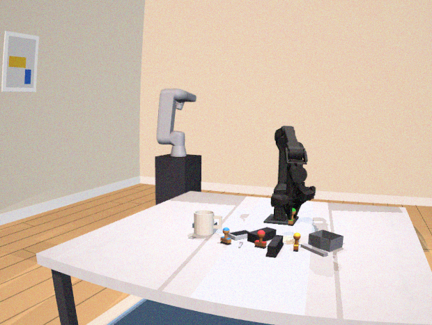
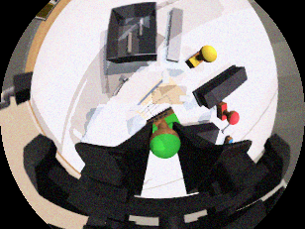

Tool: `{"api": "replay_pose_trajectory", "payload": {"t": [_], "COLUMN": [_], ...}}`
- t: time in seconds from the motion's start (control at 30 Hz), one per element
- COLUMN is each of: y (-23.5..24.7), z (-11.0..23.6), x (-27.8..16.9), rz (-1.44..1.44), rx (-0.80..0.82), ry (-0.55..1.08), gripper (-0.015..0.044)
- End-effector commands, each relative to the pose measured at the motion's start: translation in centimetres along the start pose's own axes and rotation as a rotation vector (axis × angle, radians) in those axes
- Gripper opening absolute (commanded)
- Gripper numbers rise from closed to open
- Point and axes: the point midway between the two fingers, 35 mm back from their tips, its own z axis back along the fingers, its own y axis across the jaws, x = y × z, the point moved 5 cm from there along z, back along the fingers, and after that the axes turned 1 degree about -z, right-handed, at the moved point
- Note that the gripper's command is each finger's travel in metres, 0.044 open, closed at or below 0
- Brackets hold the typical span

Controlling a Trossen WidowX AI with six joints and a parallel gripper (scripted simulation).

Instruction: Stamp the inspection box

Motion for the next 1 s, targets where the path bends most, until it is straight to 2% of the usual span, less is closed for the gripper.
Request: {"api": "replay_pose_trajectory", "payload": {"t": [0.0,0.13,0.97], "y": [0.0,-0.3,-2.8], "z": [0.6,0.8,1.2], "x": [0.0,-0.7,-12.3], "rz": [0.006,0.005,0.001], "rx": [0.000,0.000,-0.004], "ry": [-0.004,-0.003,0.009], "gripper": [0.0000,0.0000,0.0000]}}
